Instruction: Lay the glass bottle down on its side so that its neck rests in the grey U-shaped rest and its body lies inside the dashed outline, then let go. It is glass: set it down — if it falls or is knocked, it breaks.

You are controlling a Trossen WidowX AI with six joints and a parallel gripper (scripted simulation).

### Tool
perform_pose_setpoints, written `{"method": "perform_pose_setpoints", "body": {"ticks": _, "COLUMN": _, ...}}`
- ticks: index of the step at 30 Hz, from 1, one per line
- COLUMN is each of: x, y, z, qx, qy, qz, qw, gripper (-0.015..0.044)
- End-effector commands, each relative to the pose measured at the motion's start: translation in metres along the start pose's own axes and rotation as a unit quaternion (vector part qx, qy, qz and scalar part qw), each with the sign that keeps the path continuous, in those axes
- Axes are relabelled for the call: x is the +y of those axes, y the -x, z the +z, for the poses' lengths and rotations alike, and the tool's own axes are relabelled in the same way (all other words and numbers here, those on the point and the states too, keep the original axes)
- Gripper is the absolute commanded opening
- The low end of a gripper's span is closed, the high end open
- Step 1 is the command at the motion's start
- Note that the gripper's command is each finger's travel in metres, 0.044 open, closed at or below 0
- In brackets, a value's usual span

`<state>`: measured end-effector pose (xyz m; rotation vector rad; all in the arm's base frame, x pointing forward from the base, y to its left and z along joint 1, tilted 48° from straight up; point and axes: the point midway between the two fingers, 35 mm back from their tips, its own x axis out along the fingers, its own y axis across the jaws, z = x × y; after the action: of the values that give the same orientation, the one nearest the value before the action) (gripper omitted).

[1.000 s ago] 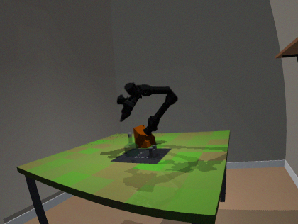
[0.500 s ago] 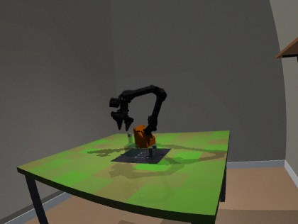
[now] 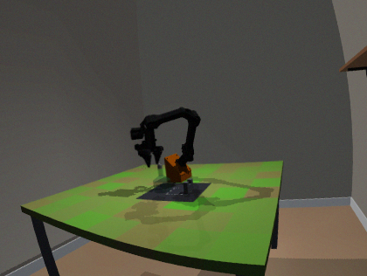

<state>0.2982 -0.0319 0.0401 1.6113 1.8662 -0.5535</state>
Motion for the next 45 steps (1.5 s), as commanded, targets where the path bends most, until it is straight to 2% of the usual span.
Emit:
{"method": "perform_pose_setpoints", "body": {"ticks": 1, "x": 0.001, "y": -0.001, "z": -0.006, "qx": -0.001, "qy": 0.002, "qz": -0.004, "qw": 1.000, "gripper": 0.0440}}
{"method": "perform_pose_setpoints", "body": {"ticks": 25, "x": 0.000, "y": -0.001, "z": -0.042, "qx": 0.000, "qy": 0.002, "qz": -0.004, "qw": 1.000, "gripper": 0.0440}}
{"method": "perform_pose_setpoints", "body": {"ticks": 37, "x": 0.000, "y": -0.001, "z": -0.042, "qx": 0.000, "qy": 0.002, "qz": -0.004, "qw": 1.000, "gripper": 0.0125}}
{"method": "perform_pose_setpoints", "body": {"ticks": 45, "x": 0.000, "y": -0.001, "z": -0.042, "qx": 0.000, "qy": 0.002, "qz": -0.004, "qw": 1.000, "gripper": 0.0106}}
